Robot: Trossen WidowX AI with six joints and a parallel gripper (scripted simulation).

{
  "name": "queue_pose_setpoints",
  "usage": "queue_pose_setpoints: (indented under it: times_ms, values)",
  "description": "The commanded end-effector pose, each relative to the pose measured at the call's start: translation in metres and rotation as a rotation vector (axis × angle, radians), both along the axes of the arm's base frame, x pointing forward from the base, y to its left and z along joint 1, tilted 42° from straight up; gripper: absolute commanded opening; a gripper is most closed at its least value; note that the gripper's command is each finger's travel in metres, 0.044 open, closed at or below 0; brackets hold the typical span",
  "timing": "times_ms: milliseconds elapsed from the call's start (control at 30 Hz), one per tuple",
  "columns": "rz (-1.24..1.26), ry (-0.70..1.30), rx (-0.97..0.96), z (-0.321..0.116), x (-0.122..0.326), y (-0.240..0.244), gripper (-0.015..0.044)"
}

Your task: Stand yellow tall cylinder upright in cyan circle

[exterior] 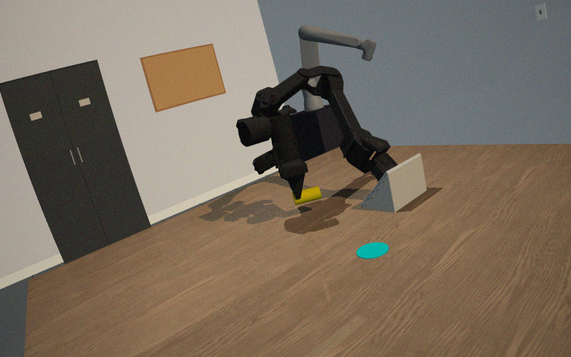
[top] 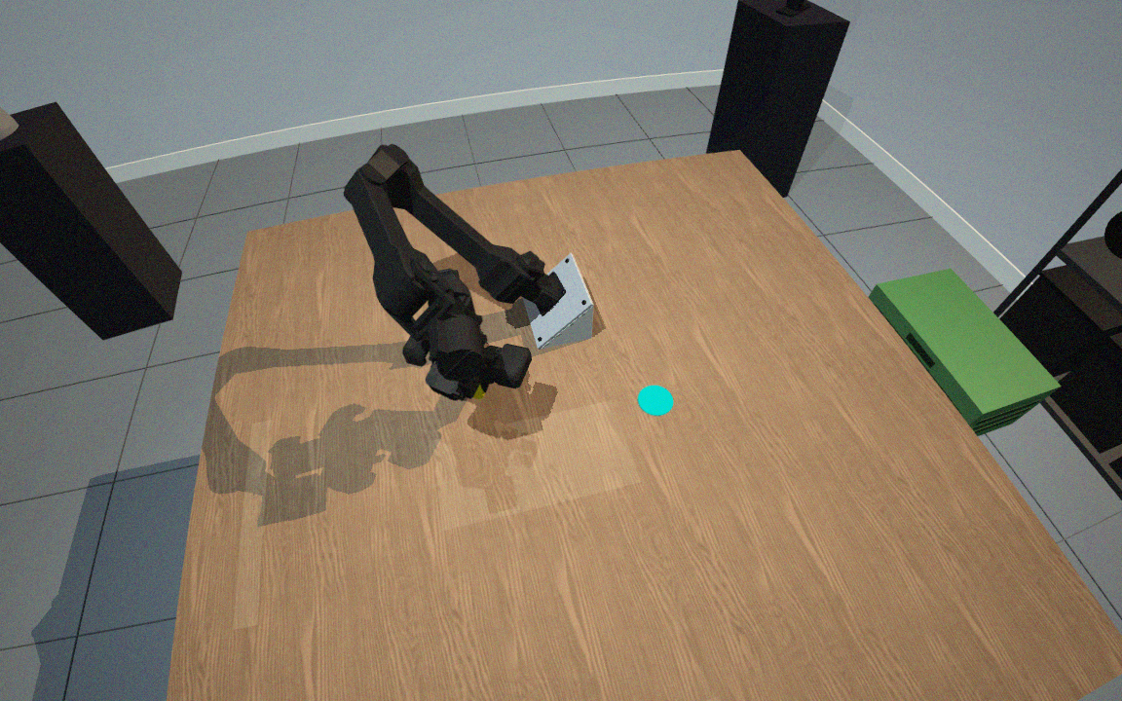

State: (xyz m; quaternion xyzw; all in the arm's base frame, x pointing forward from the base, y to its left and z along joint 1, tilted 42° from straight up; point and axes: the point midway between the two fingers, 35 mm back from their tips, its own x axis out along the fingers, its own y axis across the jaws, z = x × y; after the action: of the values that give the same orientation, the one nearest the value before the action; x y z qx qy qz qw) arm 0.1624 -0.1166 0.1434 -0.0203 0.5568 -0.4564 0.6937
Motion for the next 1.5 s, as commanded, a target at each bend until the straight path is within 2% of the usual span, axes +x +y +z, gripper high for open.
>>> queue_pose_setpoints:
  times_ms: [0, 667, 1467]
  values:
    - [0.014, -0.015, 0.01, 0.011, 0.003, 0.008, 0.0105]
    - [0.095, -0.019, 0.042, 0.057, -0.003, 0.047, 0.0105]
    - [0.349, 0.21, 0.069, 0.041, 0.041, 0.082, 0.0105]
